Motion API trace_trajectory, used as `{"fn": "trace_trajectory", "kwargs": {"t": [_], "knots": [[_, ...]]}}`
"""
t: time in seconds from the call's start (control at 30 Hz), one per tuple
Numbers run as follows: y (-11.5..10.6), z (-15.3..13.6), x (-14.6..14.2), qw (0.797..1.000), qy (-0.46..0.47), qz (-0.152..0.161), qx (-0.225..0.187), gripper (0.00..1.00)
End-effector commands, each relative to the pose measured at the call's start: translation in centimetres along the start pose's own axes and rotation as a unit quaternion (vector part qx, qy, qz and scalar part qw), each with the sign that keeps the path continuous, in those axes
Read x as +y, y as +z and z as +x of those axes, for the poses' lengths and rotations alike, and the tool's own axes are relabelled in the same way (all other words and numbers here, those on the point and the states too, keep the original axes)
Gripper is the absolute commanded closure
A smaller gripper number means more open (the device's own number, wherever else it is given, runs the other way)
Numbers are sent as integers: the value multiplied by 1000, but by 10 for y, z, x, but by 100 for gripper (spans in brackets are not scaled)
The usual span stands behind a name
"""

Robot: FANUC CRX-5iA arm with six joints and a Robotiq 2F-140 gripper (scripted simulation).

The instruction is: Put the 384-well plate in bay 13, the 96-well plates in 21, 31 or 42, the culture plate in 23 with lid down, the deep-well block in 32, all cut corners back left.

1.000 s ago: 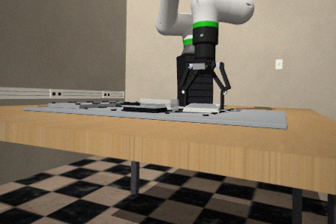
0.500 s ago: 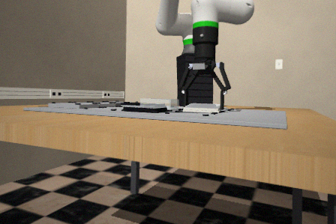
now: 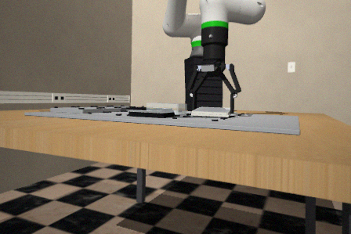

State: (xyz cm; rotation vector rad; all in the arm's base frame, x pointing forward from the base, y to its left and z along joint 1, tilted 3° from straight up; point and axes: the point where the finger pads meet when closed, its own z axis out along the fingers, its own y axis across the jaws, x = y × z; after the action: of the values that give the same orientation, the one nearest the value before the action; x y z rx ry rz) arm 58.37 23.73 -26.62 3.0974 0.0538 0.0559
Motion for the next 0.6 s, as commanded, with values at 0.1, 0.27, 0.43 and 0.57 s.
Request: {"fn": "trace_trajectory", "kwargs": {"t": [0.1, 0.27, 0.43, 0.57], "knots": [[-3, 1, -1, 1000, 0, 0, 1, 90], [-4, 1, -1, 1000, 0, 0, 1, 90], [-6, 1, -1, 1000, 0, 0, 1, 90], [-7, 1, -1, 1000, 0, 0, 1, 90]]}}
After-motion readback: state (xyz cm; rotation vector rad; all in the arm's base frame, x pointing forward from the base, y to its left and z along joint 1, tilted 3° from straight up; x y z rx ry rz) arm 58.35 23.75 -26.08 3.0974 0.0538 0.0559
